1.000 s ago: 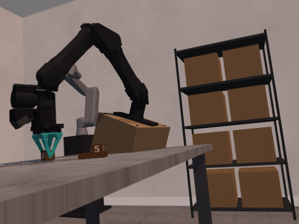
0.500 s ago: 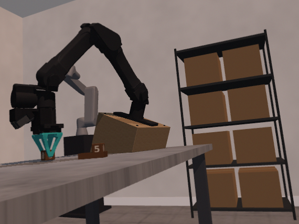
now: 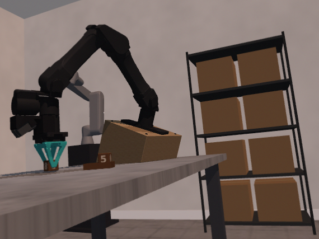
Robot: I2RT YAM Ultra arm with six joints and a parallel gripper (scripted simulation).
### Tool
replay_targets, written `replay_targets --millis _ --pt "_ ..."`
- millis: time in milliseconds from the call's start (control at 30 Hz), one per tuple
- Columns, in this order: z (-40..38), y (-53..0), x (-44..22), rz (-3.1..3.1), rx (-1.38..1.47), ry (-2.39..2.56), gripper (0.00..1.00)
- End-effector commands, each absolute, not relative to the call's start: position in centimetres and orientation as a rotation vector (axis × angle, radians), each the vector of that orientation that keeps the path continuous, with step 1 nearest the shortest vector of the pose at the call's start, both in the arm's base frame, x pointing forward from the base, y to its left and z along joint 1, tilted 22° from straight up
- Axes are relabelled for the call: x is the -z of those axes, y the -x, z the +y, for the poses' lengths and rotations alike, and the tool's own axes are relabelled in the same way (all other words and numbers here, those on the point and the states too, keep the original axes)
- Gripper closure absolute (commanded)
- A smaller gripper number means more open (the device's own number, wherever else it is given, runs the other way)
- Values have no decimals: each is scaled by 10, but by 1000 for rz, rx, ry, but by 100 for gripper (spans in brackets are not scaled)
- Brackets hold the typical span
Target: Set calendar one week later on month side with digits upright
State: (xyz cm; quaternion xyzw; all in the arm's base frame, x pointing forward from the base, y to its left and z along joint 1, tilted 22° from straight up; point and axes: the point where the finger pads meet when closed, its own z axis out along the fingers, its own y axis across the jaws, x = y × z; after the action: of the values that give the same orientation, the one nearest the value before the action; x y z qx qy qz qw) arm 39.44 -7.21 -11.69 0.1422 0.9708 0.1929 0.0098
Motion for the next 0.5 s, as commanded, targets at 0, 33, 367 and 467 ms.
replay_targets --millis 0,33,367,467 --pt "-75 -399 113 3014 -594 -441 73" --pt "-75 -399 113 3014 -594 -441 73" --pt "-74 -399 115 3014 -594 -441 73" --pt "-74 -399 115 3014 -594 -441 73"
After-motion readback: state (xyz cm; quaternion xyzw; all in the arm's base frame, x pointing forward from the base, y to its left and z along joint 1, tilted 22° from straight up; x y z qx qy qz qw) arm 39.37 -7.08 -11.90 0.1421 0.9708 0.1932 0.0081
